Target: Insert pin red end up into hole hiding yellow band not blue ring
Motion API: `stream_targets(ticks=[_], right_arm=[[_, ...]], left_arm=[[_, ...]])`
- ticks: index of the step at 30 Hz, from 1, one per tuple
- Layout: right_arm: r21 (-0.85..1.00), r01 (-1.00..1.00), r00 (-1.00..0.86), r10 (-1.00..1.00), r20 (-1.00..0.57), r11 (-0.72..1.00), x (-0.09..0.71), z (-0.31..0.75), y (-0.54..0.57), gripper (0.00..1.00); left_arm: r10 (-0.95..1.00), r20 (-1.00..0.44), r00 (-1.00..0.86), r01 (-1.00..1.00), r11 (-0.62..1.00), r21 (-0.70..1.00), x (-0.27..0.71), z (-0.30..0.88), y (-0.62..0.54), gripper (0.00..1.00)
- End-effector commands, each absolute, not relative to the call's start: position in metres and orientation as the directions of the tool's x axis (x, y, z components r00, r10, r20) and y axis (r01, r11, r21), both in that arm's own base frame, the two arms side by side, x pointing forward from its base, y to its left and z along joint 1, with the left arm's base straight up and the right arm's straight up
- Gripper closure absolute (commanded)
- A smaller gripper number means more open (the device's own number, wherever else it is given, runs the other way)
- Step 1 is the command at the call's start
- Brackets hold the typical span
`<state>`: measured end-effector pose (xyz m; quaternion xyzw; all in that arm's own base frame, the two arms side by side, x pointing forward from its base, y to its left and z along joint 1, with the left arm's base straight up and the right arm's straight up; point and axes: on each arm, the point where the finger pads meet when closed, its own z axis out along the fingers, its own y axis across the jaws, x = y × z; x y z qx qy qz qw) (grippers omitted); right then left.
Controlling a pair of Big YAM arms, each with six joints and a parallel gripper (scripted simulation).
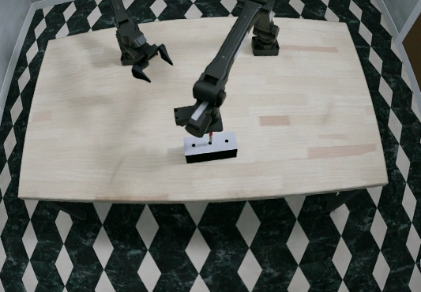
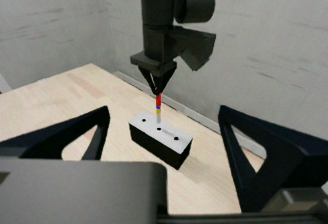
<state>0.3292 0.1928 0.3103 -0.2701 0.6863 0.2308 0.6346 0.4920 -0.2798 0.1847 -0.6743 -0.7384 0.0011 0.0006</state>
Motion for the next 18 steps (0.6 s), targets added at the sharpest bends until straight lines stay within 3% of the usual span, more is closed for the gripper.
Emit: stream_targets(ticks=[1, 18], right_arm=[[-0.017, -0.657, 0.003, -0.020, -1.000, 0.754, 0.348, 0.295, 0.215, 0.00], [-0.011, -0.611, 0.094, 0.058, -0.994, 0.792, 0.352, 0.242, 0.241, 0.00]], left_arm=[[0.998, -0.016, -0.058, 0.998, 0.058, 0.015, 0.497, 0.187, -0.293, 0.95], [0.998, -0.003, -0.065, 0.998, 0.065, -0.006, 0.499, 0.167, -0.283, 0.95]])
